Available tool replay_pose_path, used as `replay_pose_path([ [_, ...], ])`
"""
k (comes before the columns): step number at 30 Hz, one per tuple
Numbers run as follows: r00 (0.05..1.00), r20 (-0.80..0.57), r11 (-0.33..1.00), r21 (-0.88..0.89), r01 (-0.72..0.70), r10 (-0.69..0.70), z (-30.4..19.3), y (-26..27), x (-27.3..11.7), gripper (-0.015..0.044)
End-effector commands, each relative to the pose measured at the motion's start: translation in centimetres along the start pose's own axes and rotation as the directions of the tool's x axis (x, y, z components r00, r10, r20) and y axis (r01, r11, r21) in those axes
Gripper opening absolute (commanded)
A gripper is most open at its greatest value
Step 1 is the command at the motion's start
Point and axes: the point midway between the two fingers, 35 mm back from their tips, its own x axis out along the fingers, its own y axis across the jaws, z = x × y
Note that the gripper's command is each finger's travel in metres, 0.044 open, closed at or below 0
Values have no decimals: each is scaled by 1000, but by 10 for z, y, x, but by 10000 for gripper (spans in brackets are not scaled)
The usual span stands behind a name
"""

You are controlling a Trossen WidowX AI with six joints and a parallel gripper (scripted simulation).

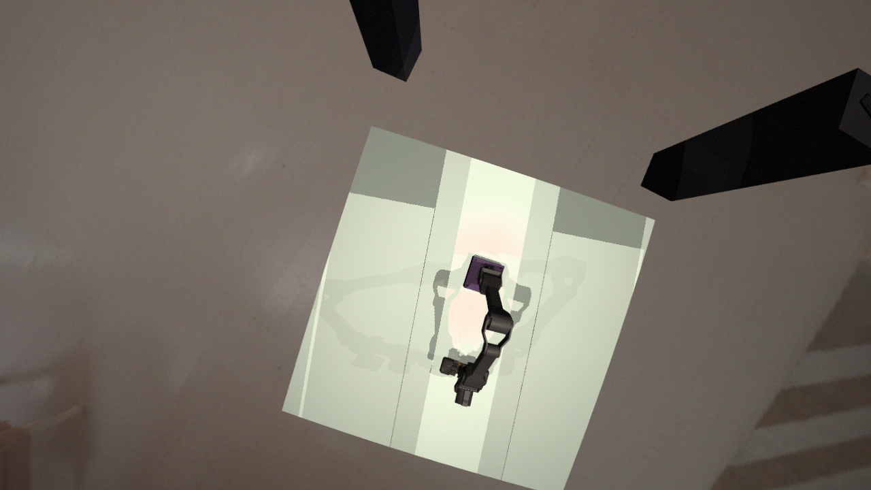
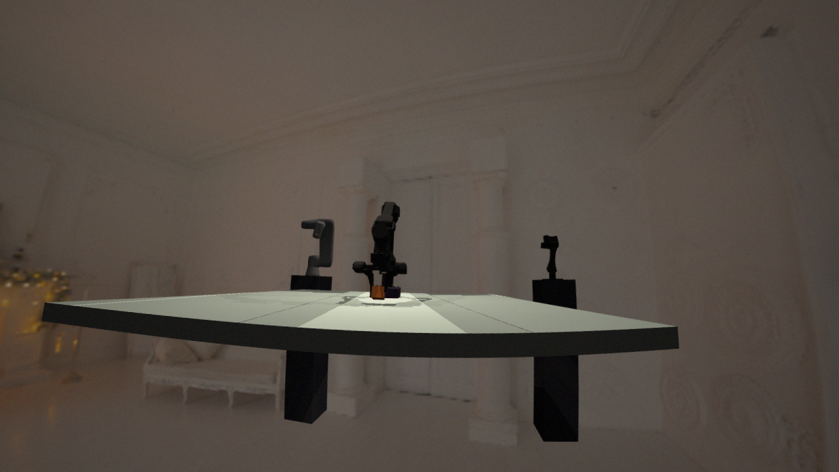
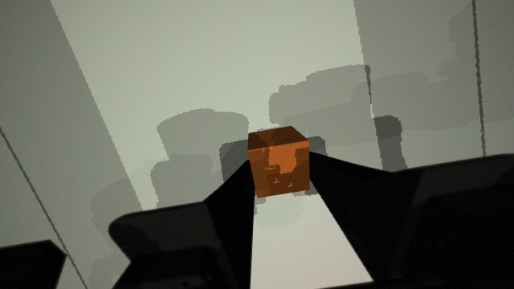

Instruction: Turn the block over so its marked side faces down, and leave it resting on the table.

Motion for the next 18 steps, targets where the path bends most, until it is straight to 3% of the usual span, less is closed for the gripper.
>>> replay_pose_path([
  [1,998,66,1000,4,4,-5,-1,-1,0,0],
  [18,963,270,1000,6,2,-3,-7,-1,-3,0],
])
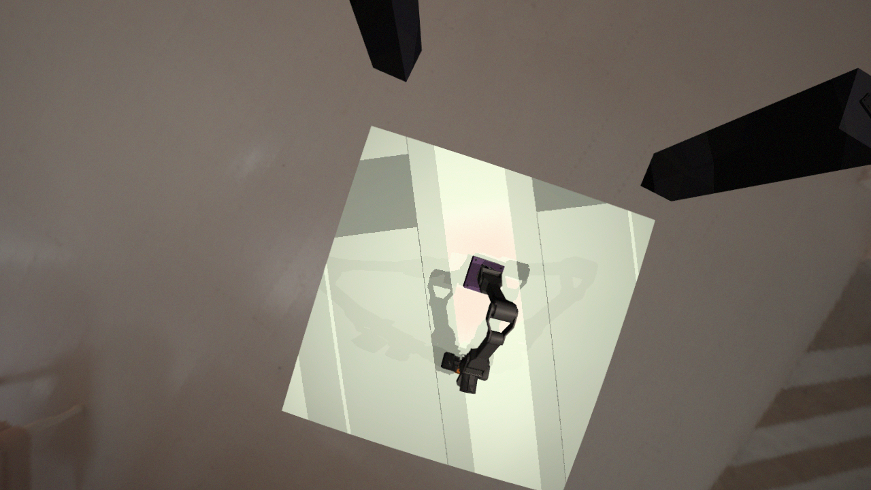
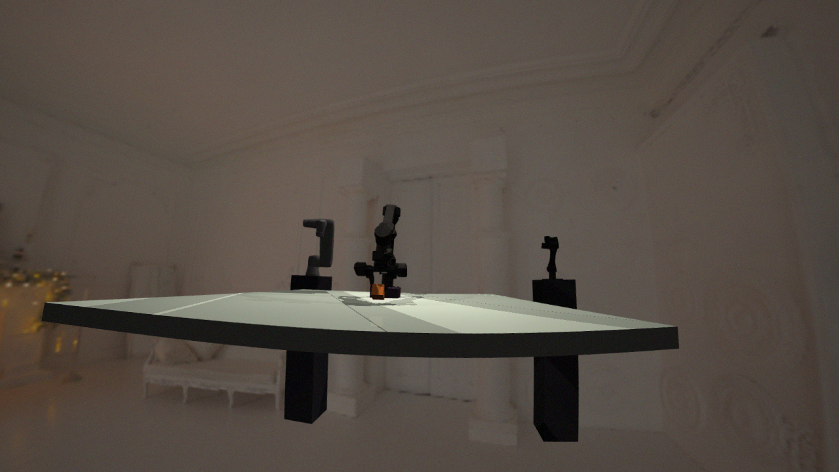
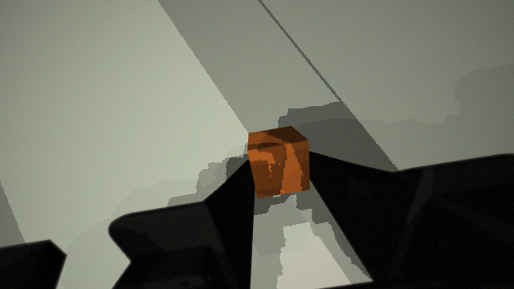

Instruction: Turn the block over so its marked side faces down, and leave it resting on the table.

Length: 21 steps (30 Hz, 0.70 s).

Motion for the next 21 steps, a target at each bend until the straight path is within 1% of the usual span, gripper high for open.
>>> replay_pose_path([
  [1,1000,31,1000,4,4,-4,1,-1,-2,0],
  [5,999,54,1000,3,4,-4,1,0,2,0],
  [13,984,176,1000,1,6,-6,0,0,21,0],
  [21,956,294,1000,0,7,-6,-3,0,31,0],
])
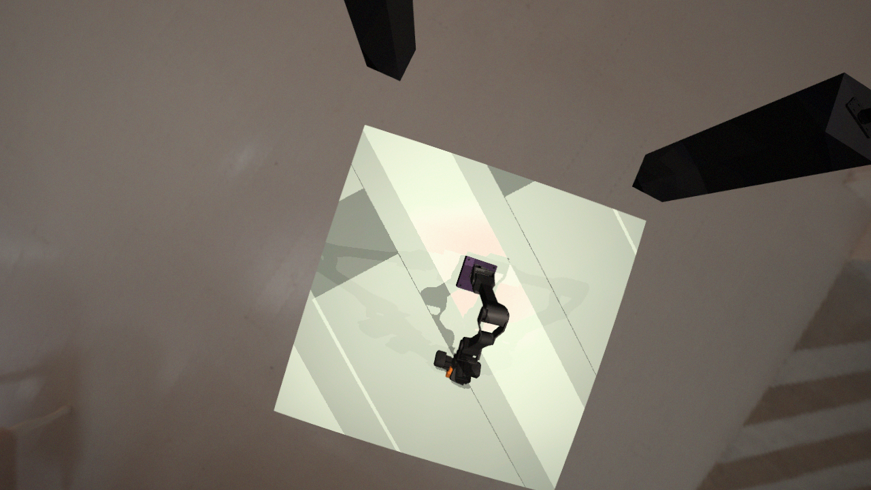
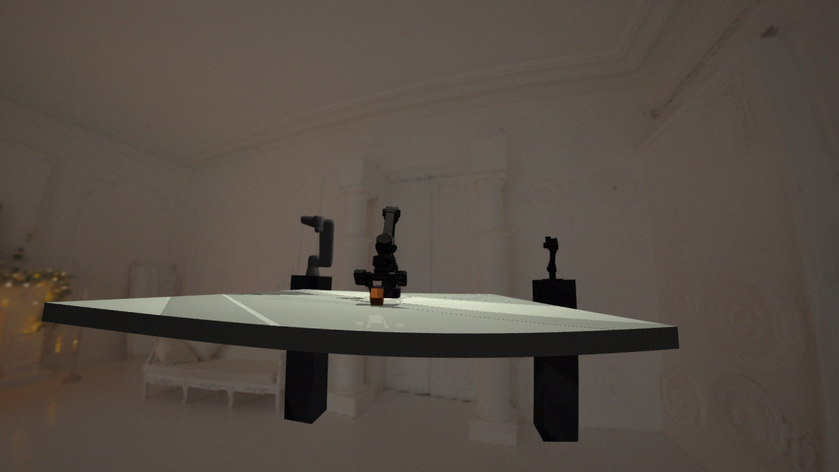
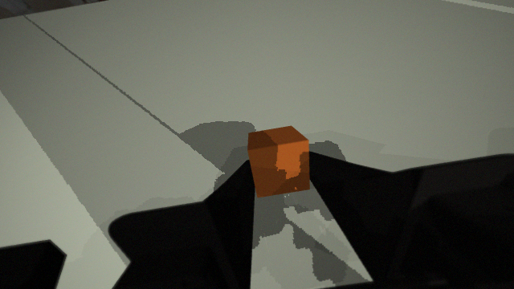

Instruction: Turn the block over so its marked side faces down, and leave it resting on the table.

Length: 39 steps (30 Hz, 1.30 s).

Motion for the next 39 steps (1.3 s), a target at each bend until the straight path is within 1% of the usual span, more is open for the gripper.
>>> replay_pose_path([
  [1,998,58,1000,3,5,-6,-6,-1,4,0],
  [17,958,286,1000,8,4,-6,-17,-1,-5,0],
  [24,950,314,1000,8,4,-6,-15,-1,-8,0],
  [37,950,314,1000,8,4,-6,-15,-1,-8,0],
  [39,950,314,1000,8,4,-6,-15,-1,-8,53],
])
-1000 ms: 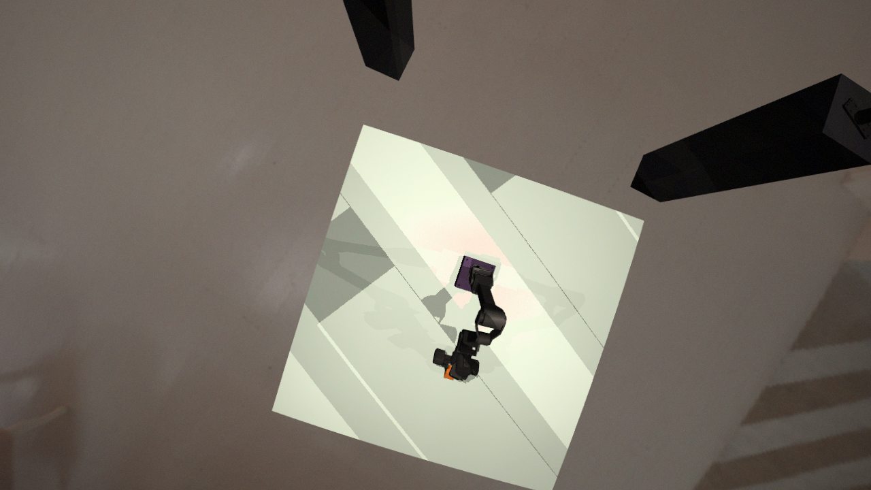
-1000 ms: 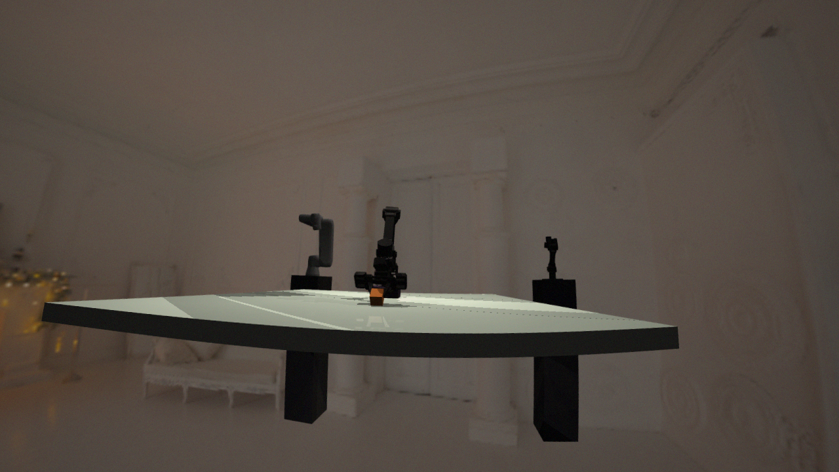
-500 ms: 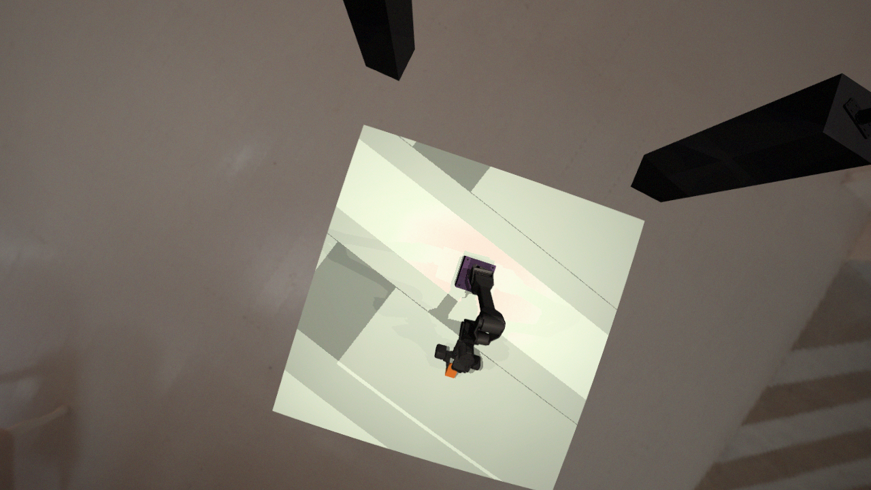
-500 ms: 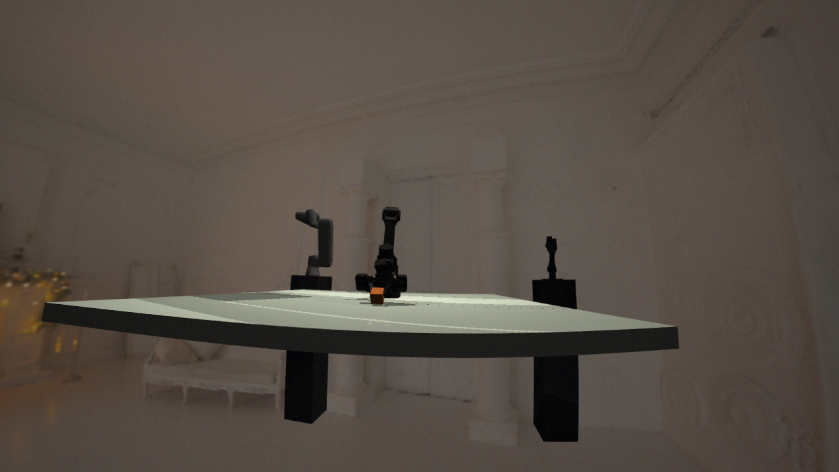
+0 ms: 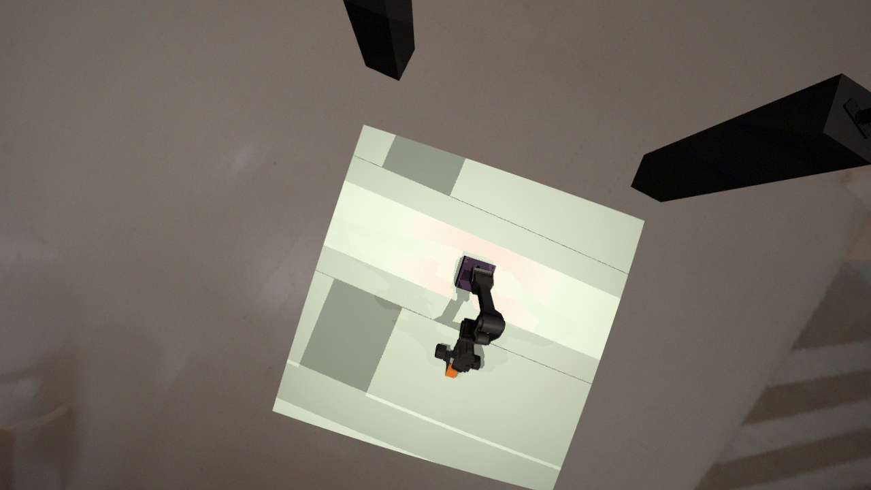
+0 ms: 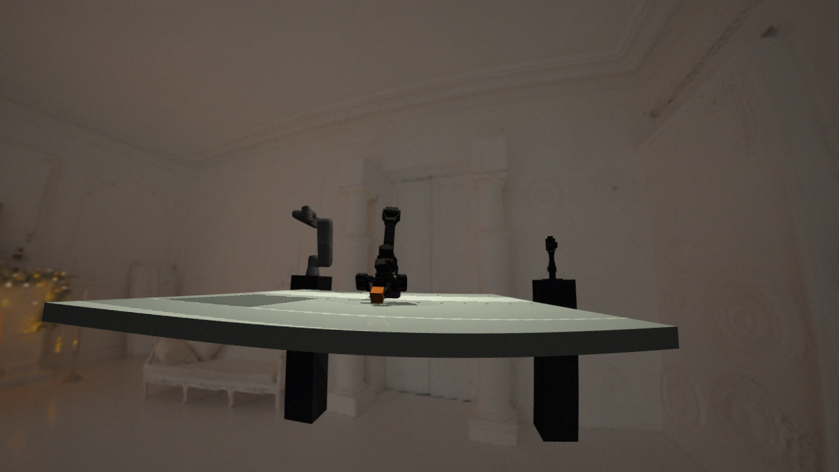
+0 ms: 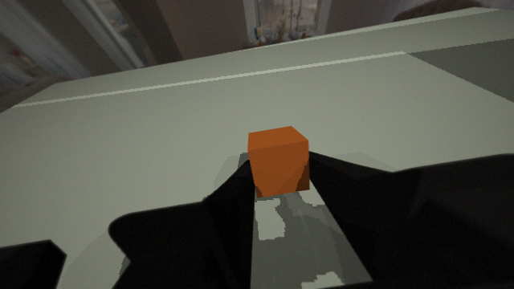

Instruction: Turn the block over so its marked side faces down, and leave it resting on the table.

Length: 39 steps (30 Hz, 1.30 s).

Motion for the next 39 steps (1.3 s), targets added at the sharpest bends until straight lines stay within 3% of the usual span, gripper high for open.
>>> replay_pose_path([
  [1,1000,4,1000,3,4,-4,1,-1,0,79],
  [15,1000,4,1000,3,4,-4,1,-1,0,440],
  [39,1000,4,1000,3,4,-4,1,-1,0,440],
])
